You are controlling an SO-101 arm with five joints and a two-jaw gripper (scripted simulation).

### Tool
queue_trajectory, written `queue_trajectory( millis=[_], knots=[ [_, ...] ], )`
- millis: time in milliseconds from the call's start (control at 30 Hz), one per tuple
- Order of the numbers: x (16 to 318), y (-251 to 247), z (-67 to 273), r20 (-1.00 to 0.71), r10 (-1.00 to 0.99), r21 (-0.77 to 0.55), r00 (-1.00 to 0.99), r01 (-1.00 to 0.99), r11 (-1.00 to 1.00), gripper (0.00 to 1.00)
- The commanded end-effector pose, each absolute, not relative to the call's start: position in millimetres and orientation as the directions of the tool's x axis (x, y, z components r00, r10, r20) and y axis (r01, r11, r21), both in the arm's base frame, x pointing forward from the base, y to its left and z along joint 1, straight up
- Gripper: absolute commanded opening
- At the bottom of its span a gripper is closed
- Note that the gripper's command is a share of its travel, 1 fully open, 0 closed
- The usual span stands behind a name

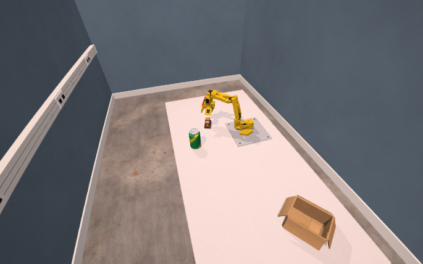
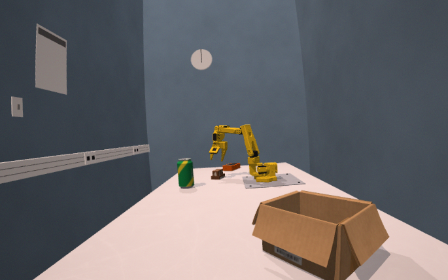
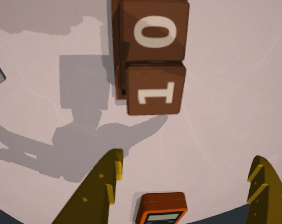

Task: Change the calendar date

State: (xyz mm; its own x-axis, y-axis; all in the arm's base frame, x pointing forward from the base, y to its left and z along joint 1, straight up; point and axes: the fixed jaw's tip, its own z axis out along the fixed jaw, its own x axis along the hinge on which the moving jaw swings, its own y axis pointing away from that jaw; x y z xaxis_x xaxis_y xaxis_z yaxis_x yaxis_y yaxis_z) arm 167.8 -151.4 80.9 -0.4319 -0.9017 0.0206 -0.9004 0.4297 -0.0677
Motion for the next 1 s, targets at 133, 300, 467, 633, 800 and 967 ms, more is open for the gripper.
queue_trajectory(
  millis=[133, 300, 467, 633, 800, 967],
  knots=[
    [169.2, -136.0, 89.8, 0.012, -0.863, -0.085, -0.505, -0.86, 0.503, 0.36],
    [170.5, -124.3, 96.0, 0.001, -0.818, -0.106, -0.576, -0.813, 0.572, 0.36],
    [170.8, -116.0, 100.0, -0.009, -0.782, -0.119, -0.623, -0.776, 0.619, 0.36],
    [170.5, -100.6, 106.7, -0.035, -0.709, -0.141, -0.704, -0.699, 0.701, 0.36],
    [168.6, -84.2, 112.7, -0.072, -0.62, -0.158, -0.782, -0.605, 0.781, 0.36],
    [166.0, -71.2, 116.5, -0.108, -0.538, -0.164, -0.836, -0.519, 0.839, 0.36]
  ],
)
